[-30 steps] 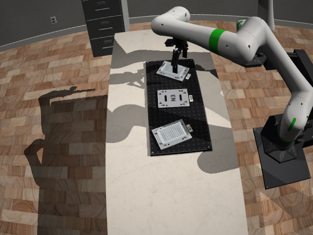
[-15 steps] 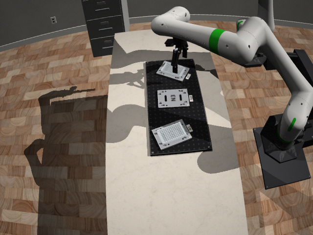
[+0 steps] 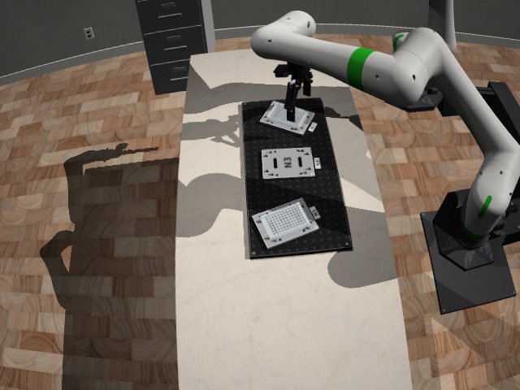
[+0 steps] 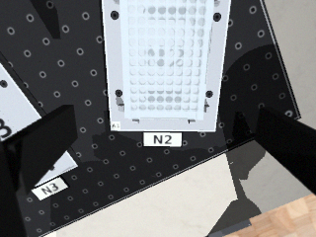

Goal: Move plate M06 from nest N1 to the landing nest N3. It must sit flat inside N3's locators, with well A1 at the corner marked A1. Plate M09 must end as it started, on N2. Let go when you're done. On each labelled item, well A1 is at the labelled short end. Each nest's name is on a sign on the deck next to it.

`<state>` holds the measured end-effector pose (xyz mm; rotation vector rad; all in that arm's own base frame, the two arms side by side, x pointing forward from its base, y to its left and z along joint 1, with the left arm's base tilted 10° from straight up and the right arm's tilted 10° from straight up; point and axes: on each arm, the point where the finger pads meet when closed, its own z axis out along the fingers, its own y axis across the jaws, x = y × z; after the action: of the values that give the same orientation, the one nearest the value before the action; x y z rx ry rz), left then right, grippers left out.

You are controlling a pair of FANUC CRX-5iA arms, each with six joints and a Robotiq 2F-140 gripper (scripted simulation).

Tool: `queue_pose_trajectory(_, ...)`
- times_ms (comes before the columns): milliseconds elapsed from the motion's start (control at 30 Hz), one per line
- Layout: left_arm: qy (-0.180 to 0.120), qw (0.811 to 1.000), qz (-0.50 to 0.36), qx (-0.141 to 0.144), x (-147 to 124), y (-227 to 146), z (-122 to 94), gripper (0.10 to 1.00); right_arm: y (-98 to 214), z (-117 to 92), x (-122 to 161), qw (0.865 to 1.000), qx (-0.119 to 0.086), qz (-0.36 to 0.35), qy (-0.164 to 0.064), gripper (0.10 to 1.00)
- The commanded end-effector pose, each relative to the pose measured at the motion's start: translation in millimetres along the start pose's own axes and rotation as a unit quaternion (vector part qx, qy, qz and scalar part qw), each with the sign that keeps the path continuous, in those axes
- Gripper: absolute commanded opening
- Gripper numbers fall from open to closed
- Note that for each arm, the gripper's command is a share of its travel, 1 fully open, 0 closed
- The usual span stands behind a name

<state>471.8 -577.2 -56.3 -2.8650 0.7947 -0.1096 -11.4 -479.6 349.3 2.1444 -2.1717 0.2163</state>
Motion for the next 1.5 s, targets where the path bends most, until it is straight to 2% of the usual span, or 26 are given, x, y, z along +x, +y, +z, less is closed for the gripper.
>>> queue_pose_trajectory(0,0.001,1.0,0.0,-0.001,0.8,0.4,-1.9,1.0,0.2,-0.8,0.2,1.0,0.0,0.0,0.001,1.0)
queue_pose_trajectory(100,0.001,1.0,-0.004,-0.001,1.0,-4.1,-2.2,1.0,0.2,-0.8,0.2,1.0,0.0,0.0,0.001,1.0)
queue_pose_trajectory(167,0.001,1.0,-0.028,-0.001,1.5,-29.8,-3.6,1.0,0.2,-0.8,0.2,1.0,0.0,0.0,0.001,1.0)
queue_pose_trajectory(233,0.001,0.997,-0.077,-0.002,-1.6,-78.8,-5.7,1.0,0.2,-0.8,0.2,1.0,0.0,0.0,0.001,1.0)
queue_pose_trajectory(300,0.0,0.995,-0.1,-0.003,-4.4,-96.9,-6.3,1.0,0.2,-0.8,0.2,1.0,0.0,0.0,0.001,1.0)
queue_pose_trajectory(367,0.0,0.995,-0.1,-0.003,-4.4,-96.9,-6.3,1.0,0.2,-0.8,0.2,1.0,0.0,0.0,0.001,1.0)
queue_pose_trajectory(400,0.0,0.992,-0.129,-0.003,-10.6,-132.4,-7.3,1.0,0.2,-0.8,0.2,1.0,0.0,0.0,0.001,1.0)
queue_pose_trajectory(600,0.0,0.982,-0.189,-0.003,-29.6,-196.6,-8.3,1.0,0.2,-0.8,0.2,1.0,0.0,0.0,0.001,1.0)
queue_pose_trajectory(867,0.0,0.96,-0.279,-0.003,-71.0,-277.9,-7.4,1.0,0.2,-0.8,0.2,1.0,0.0,0.0,0.001,1.0)
queue_pose_trajectory(933,0.0,0.96,-0.279,-0.003,-71.0,-277.9,-7.4,1.0,0.2,-0.8,0.2,1.0,0.0,0.0,0.001,1.0)
queue_pose_trajectory(967,0.0,0.95,-0.311,-0.002,-89.8,-304.4,-6.4,1.0,0.2,-0.8,0.2,1.0,0.0,0.0,0.001,1.0)
queue_pose_trajectory(1267,0.001,0.916,-0.402,-0.001,-151.7,-368.5,-1.4,1.0,0.2,-0.8,0.2,1.0,0.0,0.0,0.001,1.0)
queue_pose_trajectory(1467,0.001,0.914,-0.406,0.0,-154.5,-370.8,-1.2,1.0,0.2,-0.8,0.2,1.0,0.0,0.0,0.001,1.0)
